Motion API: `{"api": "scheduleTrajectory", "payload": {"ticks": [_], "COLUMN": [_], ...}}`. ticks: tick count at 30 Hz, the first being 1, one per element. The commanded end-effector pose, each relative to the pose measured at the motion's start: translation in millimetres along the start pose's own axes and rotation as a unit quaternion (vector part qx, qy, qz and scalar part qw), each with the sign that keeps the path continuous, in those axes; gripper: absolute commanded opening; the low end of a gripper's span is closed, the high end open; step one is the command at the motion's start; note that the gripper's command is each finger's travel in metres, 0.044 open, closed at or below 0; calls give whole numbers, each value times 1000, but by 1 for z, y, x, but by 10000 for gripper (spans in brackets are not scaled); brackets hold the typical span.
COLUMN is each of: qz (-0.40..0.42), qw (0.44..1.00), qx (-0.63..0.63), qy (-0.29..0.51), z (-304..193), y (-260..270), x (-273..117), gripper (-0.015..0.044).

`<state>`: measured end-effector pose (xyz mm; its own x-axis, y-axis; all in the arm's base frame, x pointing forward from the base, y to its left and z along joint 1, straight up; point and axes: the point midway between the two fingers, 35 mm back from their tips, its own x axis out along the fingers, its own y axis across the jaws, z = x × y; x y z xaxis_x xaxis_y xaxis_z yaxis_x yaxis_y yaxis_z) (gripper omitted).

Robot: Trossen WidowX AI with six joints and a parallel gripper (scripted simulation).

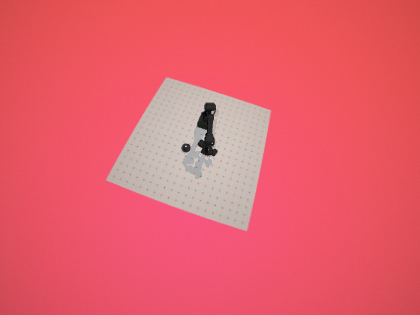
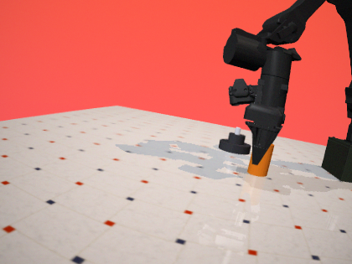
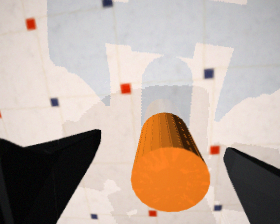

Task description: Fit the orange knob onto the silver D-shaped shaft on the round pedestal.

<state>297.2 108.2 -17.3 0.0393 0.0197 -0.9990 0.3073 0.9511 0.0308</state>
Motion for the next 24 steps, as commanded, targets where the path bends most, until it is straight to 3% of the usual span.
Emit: {"api": "scheduleTrajectory", "payload": {"ticks": [1,8,17,24], "qz": [-6,-6,-6,-6], "qw": [1000,1000,1000,1000], "qx": [3,3,3,3], "qy": [5,5,5,5], "z": [-3,-4,-4,-4], "y": [-3,-3,-3,-3], "x": [9,18,18,18], "gripper": [440,440,204,157]}}
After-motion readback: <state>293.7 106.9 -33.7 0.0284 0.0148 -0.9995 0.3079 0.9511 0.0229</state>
